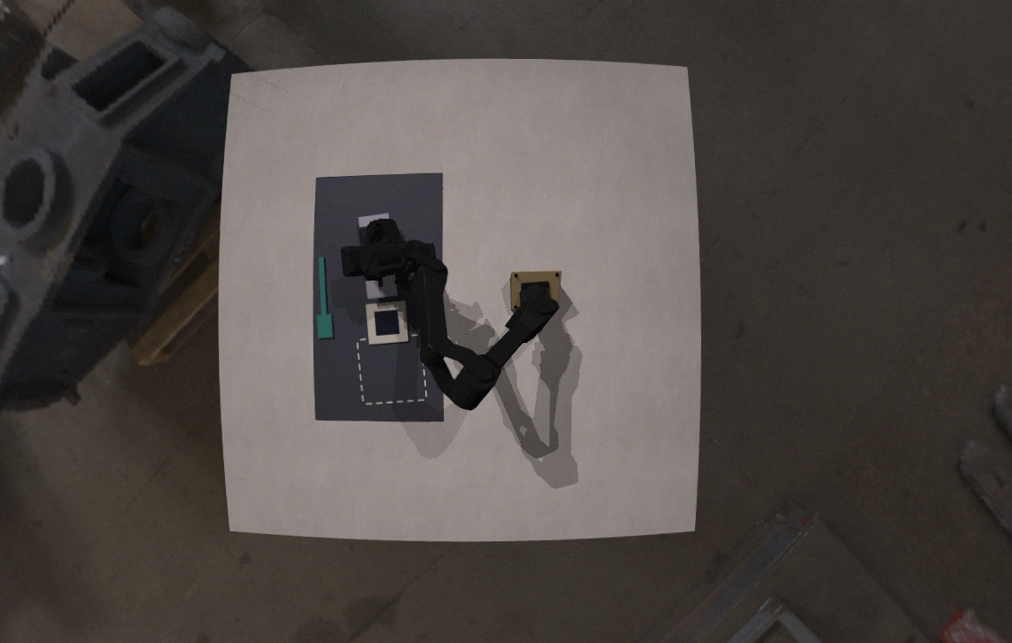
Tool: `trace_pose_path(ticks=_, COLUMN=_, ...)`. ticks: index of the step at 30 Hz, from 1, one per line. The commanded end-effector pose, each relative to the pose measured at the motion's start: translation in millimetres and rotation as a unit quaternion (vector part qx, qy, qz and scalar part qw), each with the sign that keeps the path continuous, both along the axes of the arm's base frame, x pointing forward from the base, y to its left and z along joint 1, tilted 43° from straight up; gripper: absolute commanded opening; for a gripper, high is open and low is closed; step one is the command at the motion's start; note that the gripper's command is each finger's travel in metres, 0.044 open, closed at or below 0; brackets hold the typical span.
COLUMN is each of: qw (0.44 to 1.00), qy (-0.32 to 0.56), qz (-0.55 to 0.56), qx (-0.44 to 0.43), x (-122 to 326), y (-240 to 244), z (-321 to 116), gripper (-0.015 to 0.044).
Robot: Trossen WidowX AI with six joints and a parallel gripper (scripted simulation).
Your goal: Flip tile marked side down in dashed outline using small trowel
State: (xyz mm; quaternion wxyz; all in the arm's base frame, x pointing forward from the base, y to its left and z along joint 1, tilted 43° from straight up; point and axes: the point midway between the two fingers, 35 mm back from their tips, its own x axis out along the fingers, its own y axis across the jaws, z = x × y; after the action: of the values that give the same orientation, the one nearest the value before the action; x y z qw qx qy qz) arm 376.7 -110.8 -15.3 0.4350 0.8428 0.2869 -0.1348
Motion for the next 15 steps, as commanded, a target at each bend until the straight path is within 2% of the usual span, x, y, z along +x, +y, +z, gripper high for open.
trace_pose_path(ticks=1, qw=1.0, qy=-0.001, qz=-0.003, qx=-0.002, x=1.4, y=2.5, z=-3.5, gripper=0.0)
trace_pose_path(ticks=15, qw=1.0, qy=-0.001, qz=-0.003, qx=-0.001, x=4.6, y=17.5, z=-20.3, gripper=0.0)
